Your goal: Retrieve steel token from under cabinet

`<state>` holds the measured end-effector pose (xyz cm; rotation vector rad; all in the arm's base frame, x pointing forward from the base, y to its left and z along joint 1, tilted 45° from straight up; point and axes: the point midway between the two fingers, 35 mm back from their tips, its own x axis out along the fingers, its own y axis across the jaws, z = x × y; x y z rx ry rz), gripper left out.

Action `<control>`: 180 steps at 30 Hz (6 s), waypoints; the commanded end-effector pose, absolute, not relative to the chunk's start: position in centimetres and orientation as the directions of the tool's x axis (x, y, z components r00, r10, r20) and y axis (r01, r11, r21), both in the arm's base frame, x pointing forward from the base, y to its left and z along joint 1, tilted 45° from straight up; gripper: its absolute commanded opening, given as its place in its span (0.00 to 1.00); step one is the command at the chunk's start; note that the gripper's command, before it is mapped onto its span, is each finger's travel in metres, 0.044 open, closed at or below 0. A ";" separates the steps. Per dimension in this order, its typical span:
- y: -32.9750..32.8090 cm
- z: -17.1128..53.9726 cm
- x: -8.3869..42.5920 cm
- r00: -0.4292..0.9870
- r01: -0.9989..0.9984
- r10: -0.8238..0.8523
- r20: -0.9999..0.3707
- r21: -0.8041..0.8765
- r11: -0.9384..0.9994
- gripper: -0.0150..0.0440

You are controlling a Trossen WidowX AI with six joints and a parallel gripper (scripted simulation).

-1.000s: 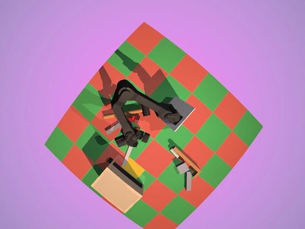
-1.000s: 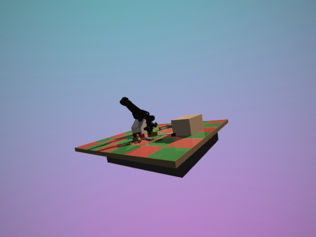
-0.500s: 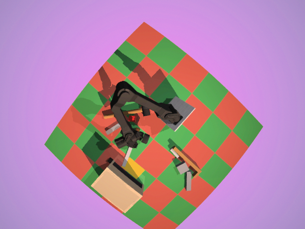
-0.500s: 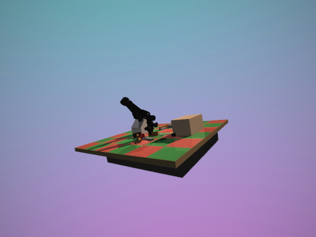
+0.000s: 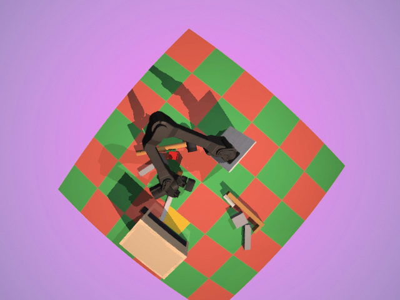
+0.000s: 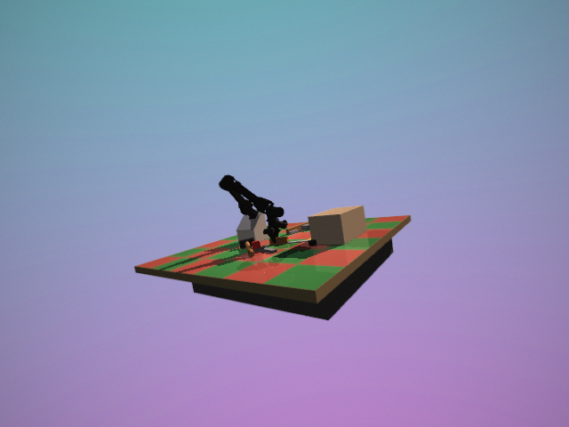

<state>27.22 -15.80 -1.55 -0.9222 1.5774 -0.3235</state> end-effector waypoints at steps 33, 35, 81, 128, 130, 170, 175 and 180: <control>-14.3 -2.8 31.7 0.045 -0.368 -0.706 -0.706 -0.669 0.646 0.25; -14.2 -2.8 31.9 0.045 -0.368 -0.706 -0.706 -0.669 0.646 0.25; -12.6 -4.1 36.5 0.048 -0.366 -0.706 -0.707 -0.670 0.646 0.25; -11.3 -5.0 40.8 0.050 -0.364 -0.705 -0.707 -0.670 0.647 0.25; -11.2 -5.0 40.9 0.050 -0.364 -0.705 -0.707 -0.670 0.647 0.25; -10.6 -5.9 40.0 0.049 -0.364 -0.705 -0.708 -0.670 0.647 0.25; -10.8 -5.7 39.6 0.049 -0.364 -0.705 -0.708 -0.670 0.647 0.25; -10.9 -5.6 39.2 0.049 -0.364 -0.705 -0.708 -0.670 0.647 0.25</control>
